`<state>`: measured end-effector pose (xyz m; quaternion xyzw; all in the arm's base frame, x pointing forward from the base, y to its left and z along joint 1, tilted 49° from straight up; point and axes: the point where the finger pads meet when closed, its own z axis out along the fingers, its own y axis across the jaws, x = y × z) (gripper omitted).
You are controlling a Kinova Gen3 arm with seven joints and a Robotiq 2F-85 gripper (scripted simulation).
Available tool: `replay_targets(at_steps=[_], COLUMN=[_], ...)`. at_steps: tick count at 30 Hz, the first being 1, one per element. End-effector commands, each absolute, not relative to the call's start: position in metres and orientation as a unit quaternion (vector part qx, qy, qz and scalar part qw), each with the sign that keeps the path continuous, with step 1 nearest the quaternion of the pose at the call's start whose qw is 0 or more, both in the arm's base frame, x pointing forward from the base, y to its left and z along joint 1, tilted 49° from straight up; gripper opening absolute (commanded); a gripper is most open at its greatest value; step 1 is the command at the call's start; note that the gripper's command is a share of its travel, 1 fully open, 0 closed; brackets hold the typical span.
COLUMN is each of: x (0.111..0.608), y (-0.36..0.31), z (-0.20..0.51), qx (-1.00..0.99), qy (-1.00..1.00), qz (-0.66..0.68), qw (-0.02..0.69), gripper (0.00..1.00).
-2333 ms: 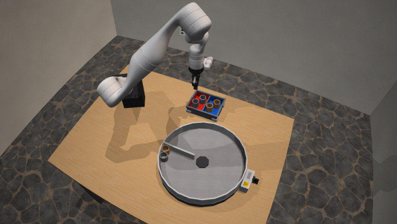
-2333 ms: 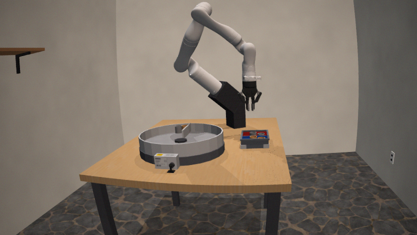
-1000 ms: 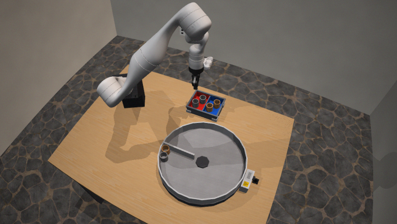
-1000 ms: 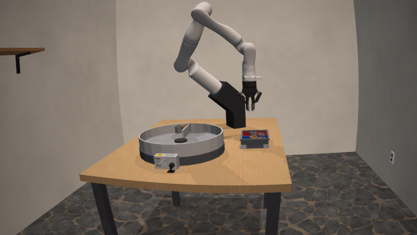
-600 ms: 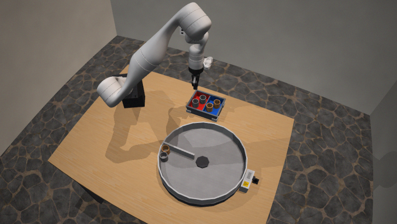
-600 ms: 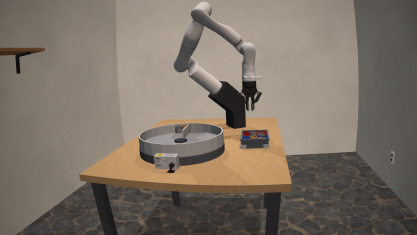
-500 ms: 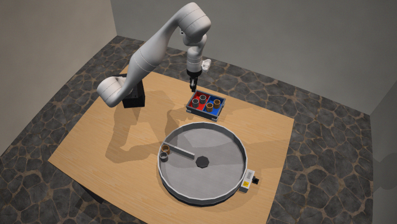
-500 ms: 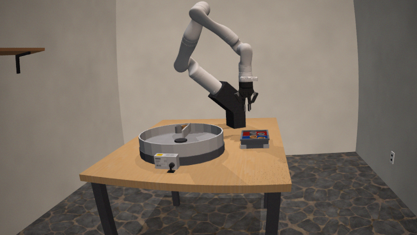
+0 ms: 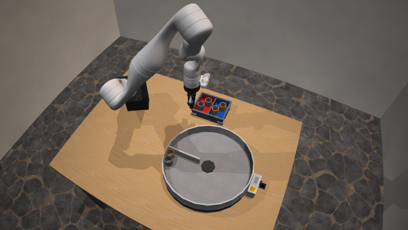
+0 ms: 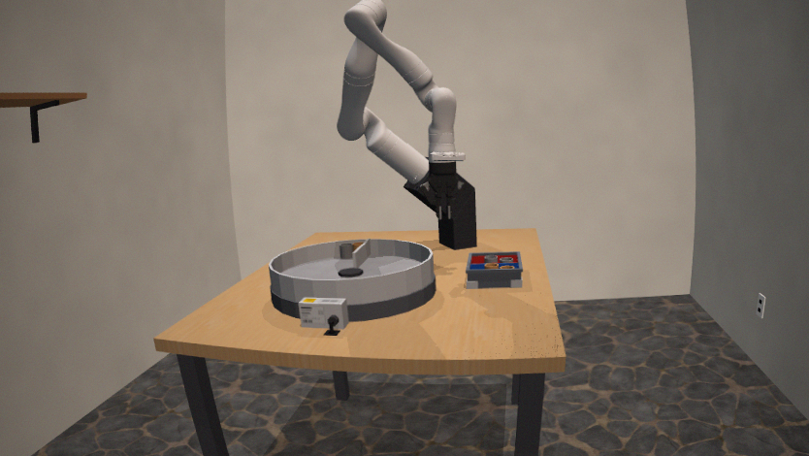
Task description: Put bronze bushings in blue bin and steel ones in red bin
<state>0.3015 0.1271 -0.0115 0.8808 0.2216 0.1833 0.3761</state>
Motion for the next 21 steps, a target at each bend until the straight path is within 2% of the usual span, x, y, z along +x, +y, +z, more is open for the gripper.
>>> replay_targets(at_steps=[1,10,17,21], x=[0.304,0.308,0.31,0.313], y=[0.111,0.056,0.037,0.001], z=[0.007,0.052,0.066,0.096], qx=[0.882,0.88,0.879,0.877], qy=[0.224,0.234,0.237,0.243], qz=[0.186,0.182,0.18,0.177], qw=[0.37,0.372,0.372,0.374], gripper=[0.18,0.18,0.18,0.18])
